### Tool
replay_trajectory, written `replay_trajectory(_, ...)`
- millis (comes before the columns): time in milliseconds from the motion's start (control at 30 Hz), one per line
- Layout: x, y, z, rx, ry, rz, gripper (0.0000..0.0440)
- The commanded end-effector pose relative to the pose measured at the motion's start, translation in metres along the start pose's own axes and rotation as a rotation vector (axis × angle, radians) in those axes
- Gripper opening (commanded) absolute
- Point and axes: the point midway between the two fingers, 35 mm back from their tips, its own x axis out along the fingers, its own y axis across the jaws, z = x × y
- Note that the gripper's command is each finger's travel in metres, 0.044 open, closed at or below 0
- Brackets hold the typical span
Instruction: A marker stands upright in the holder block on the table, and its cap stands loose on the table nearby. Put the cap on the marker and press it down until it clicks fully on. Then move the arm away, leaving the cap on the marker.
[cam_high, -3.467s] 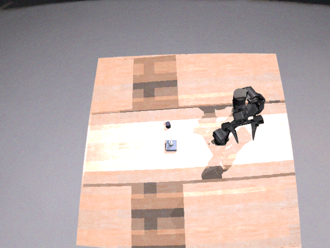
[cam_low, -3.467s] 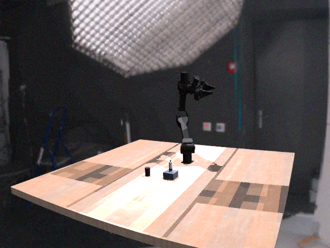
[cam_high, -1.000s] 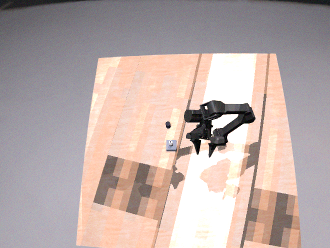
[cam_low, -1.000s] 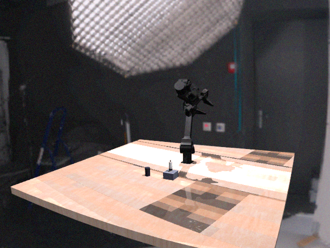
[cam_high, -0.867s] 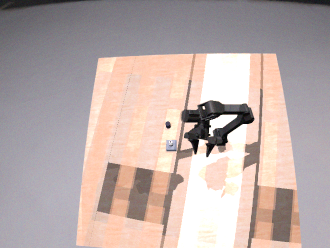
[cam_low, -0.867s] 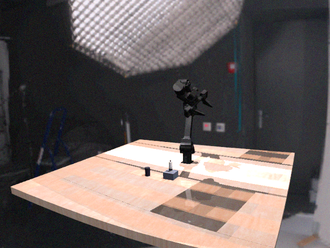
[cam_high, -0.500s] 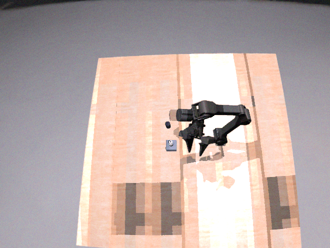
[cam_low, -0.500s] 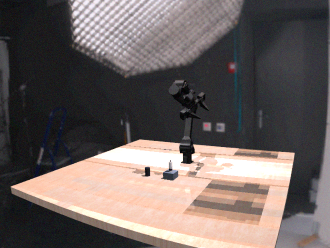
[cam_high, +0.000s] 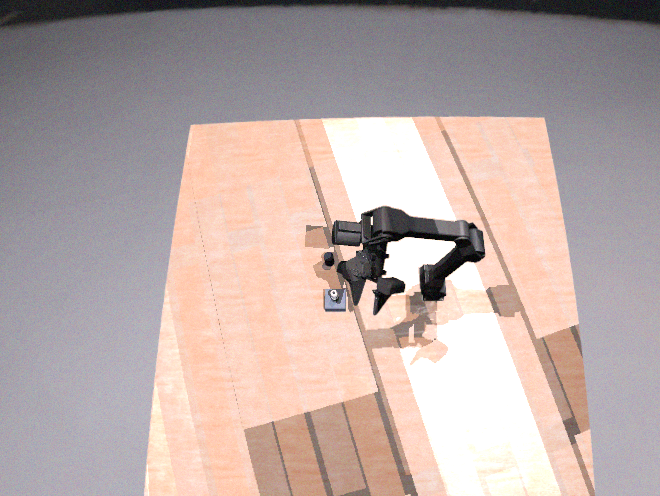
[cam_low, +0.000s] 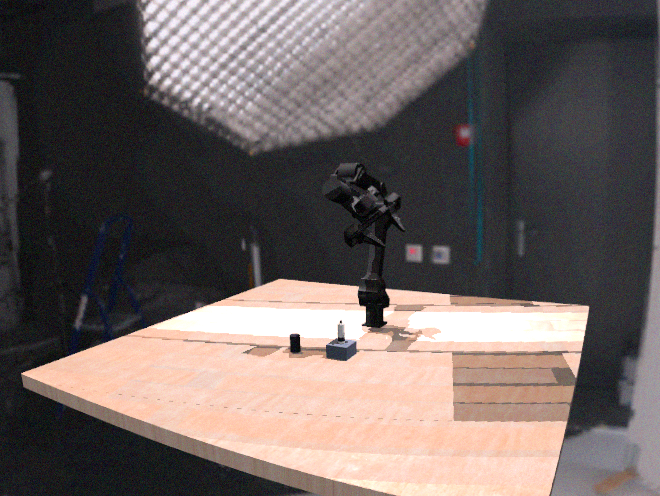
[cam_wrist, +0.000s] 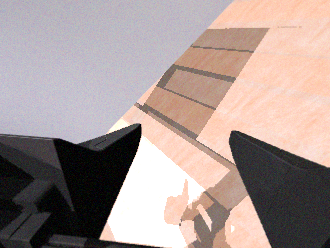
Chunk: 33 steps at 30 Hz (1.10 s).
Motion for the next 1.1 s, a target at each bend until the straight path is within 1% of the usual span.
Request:
replay_trajectory(0, -0.002, -0.012, 0.001, 0.002, 0.005, -0.027, 0.0330)
replay_trajectory(533, -0.010, -0.067, 0.002, 0.023, 0.037, -0.129, 0.0329)
replay_trajectory(1067, -0.023, -0.120, -0.006, 0.051, 0.095, -0.221, 0.0329)
